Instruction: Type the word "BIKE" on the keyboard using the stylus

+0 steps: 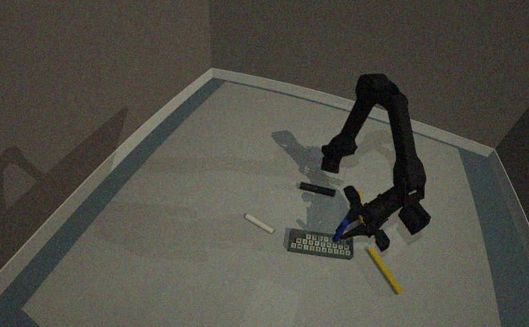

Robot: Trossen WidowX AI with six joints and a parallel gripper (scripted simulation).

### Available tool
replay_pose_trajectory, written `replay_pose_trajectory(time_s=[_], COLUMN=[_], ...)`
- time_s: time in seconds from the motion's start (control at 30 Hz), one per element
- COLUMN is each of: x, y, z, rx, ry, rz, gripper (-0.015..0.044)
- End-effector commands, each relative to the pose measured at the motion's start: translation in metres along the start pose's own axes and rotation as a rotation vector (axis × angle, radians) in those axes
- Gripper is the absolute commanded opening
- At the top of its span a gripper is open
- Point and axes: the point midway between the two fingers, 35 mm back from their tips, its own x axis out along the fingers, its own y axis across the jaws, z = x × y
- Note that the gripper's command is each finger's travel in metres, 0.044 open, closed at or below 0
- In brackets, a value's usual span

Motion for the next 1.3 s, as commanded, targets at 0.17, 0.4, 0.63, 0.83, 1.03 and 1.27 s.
replay_pose_trajectory(time_s=[0.17, 0.4, 0.63, 0.83, 1.03, 1.27], x=[0.024, 0.032, 0.043, 0.043, 0.044, 0.045], y=[0.029, 0.041, 0.041, 0.041, 0.041, 0.04], z=[-0.017, -0.024, -0.007, -0.006, -0.005, -0.002], rx=[-0.004, -0.005, -0.004, -0.004, -0.004, -0.004], ry=[0.012, 0.024, 0.018, 0.018, 0.018, 0.018], rz=[-0.002, -0.002, 0.0, 0.0, 0.0, 0.0], gripper=[0.0, 0.0, 0.0, 0.0, 0.0079, 0.0081])
